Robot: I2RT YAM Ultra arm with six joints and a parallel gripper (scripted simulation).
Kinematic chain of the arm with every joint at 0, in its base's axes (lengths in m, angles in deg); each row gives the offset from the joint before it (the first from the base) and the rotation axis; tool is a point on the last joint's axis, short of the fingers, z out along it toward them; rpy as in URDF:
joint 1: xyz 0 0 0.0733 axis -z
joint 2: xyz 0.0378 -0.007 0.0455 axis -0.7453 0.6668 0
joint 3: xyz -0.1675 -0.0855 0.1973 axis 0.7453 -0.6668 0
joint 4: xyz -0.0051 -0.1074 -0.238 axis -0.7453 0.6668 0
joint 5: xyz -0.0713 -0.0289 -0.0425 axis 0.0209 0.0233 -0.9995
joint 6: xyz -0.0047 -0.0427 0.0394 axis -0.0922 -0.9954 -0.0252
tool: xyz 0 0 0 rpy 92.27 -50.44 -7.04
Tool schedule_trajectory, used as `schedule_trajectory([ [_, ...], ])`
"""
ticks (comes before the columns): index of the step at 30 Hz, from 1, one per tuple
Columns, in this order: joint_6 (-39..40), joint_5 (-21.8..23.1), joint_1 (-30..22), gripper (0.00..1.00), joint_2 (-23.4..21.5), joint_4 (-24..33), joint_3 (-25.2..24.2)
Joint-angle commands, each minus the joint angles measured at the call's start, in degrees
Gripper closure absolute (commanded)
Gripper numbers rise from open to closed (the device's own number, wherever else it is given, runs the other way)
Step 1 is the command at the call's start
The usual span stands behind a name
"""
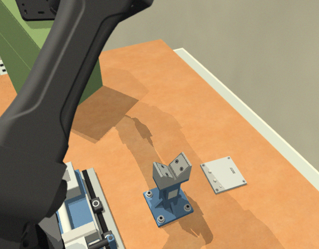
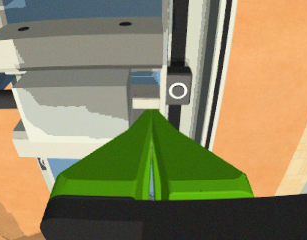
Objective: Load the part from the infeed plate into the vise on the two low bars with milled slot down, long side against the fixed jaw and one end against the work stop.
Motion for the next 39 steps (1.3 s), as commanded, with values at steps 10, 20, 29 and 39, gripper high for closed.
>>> schedule_trajectory([
  [10,0.1,-0.1,1.1,1.00,0.2,-0.5,1.4],
  [20,0.6,-0.3,0.4,1.00,0.5,-1.2,1.5],
  [29,0.7,-0.4,0.3,1.00,0.3,-1.6,1.5],
  [39,0.9,-0.5,0.4,1.00,0.6,-1.8,1.5],
])
